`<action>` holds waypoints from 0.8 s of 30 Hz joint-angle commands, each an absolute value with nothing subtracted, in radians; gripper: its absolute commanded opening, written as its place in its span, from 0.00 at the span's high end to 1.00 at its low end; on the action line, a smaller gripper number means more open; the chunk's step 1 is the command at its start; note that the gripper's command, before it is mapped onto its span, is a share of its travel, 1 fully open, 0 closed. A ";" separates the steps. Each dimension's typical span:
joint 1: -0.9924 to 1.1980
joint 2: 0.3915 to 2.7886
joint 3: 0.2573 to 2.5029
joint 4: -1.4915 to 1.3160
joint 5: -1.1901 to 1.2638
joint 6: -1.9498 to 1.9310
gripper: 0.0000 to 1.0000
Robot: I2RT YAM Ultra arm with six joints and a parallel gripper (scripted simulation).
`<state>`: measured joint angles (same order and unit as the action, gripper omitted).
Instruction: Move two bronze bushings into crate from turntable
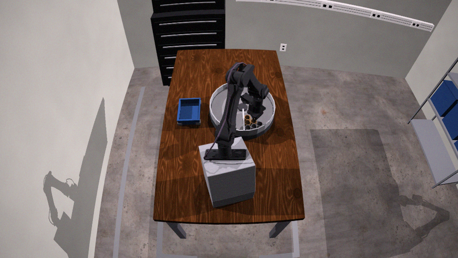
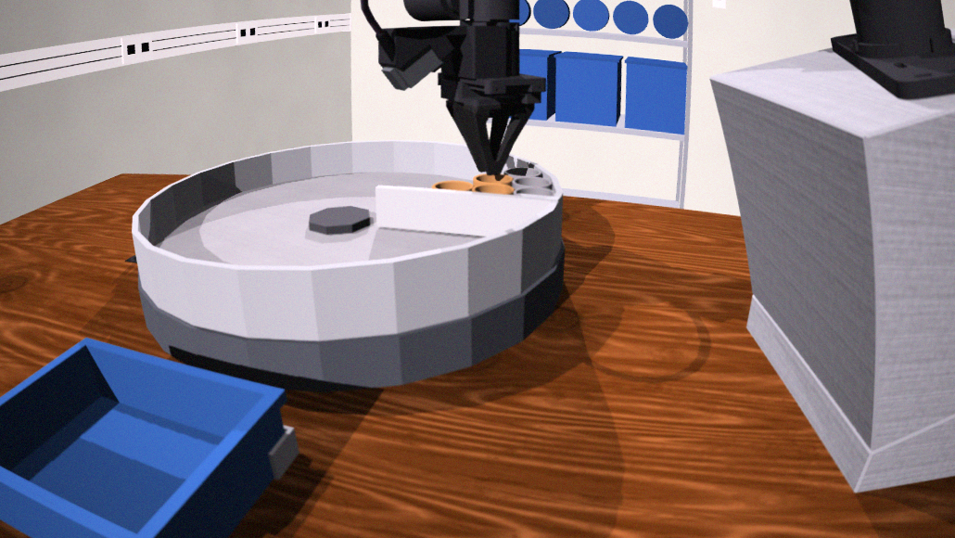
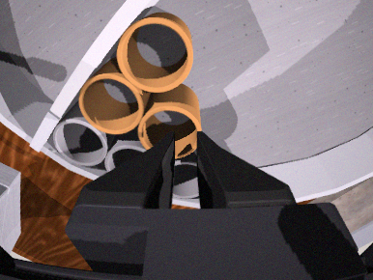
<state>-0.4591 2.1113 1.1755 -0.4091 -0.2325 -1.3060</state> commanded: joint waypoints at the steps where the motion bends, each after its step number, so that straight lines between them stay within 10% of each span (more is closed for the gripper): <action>1: -0.472 2.113 1.215 -0.429 -0.237 -1.304 0.85; 24: -0.472 2.099 1.226 -0.436 -0.237 -1.304 0.85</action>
<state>-0.4591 2.1174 1.1957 -0.4232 -0.2325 -1.3060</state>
